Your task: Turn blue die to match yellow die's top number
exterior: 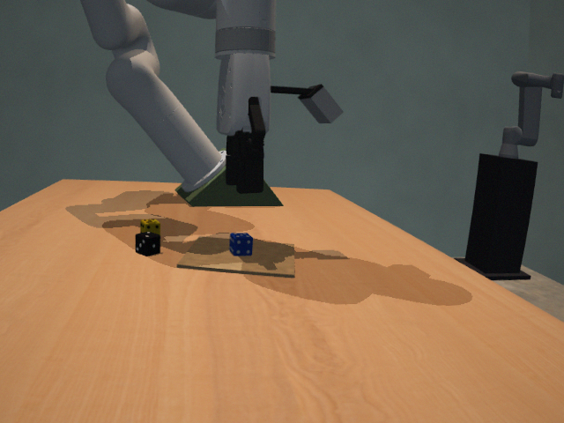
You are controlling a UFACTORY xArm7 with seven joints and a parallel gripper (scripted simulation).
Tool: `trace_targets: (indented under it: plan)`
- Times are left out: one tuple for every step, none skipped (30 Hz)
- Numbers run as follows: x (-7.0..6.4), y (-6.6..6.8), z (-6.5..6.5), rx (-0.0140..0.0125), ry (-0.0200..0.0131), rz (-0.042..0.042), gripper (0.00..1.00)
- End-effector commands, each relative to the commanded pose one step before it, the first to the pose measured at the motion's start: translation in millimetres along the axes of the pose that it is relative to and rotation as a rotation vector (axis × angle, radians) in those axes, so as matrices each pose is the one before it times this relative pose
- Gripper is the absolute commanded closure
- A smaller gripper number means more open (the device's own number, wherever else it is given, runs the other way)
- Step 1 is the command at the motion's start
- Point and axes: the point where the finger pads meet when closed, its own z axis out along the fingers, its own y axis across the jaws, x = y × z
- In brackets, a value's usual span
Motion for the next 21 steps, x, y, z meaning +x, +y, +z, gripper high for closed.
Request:
trace_targets:
  plan:
    - [3.72, 0.96, -1.05, -0.00113, -0.06458, 0.00387, 0.37]
    - [0.21, 0.00, -0.03, 0.00000, 0.00000, 0.00000, 0.37]
    - [0.00, 0.00, 0.00, 0.00000, 0.00000, 0.00000, 0.00]
    - [0.00, 0.00, 0.00, 0.00000, 0.00000, 0.00000, 0.00]
    - [0.00, 0.00, 0.00, 0.00000, 0.00000, 0.00000, 0.00]
    - [0.00, 0.00, 0.00, 0.00000, 0.00000, 0.00000, 0.00]
    - [0.00, 0.00, 0.00, 0.00000, 0.00000, 0.00000, 0.00]
    - [0.00, 0.00, 0.00, 0.00000, 0.00000, 0.00000, 0.00]
    - [0.00, 0.00, 0.00, 0.00000, 0.00000, 0.00000, 0.00]
    - [0.00, 0.00, 0.00, 0.00000, 0.00000, 0.00000, 0.00]
    - [0.00, 0.00, 0.00, 0.00000, 0.00000, 0.00000, 0.00]
    - [0.00, 0.00, 0.00, 0.00000, 0.00000, 0.00000, 0.00]
    - [0.00, 0.00, 0.00, 0.00000, 0.00000, 0.00000, 0.00]
    - [0.00, 0.00, 0.00, 0.00000, 0.00000, 0.00000, 0.00]
    - [0.00, 0.00, 0.00, 0.00000, 0.00000, 0.00000, 0.00]
    - [0.00, 0.00, 0.00, 0.00000, 0.00000, 0.00000, 0.00]
    - [0.00, 0.00, 0.00, 0.00000, 0.00000, 0.00000, 0.00]
    - [0.00, 0.00, 0.00, 0.00000, 0.00000, 0.00000, 0.00]
    - [0.00, 0.00, 0.00, 0.00000, 0.00000, 0.00000, 0.00]
    - [0.00, 0.00, -0.03, 0.00000, 0.00000, 0.00000, 0.00]
    - [0.00, 0.00, -0.20, 0.00000, 0.00000, 0.00000, 0.00]
